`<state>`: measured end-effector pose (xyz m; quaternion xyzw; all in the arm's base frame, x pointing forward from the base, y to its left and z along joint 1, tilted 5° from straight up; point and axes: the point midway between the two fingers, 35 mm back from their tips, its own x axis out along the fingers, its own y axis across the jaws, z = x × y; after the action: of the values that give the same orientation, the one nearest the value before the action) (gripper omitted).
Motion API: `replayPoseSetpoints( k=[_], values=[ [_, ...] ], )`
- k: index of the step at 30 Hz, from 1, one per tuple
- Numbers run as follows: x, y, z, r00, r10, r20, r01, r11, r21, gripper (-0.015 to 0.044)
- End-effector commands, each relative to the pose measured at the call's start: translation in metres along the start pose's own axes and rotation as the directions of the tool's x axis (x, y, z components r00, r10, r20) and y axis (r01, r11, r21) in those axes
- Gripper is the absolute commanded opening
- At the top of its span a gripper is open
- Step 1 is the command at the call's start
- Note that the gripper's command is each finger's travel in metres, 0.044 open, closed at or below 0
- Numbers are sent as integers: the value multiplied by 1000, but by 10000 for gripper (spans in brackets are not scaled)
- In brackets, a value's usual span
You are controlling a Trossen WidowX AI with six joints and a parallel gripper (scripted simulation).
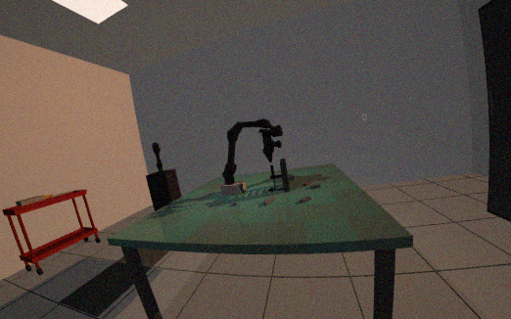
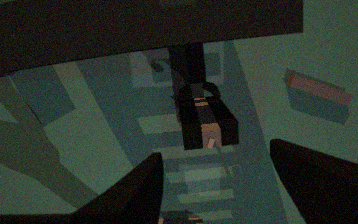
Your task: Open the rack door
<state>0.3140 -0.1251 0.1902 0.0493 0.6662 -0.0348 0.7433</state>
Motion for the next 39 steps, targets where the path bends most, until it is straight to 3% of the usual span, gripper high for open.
replayPoseSetpoints(
  k=[1, 39],
  values=[
    [0, -1, 0, 1000, 11, -13, -11, 1000, 1, 288],
    [61, 0, 0, 1000, 11, -13, -11, 1000, 1, 288]
  ],
)
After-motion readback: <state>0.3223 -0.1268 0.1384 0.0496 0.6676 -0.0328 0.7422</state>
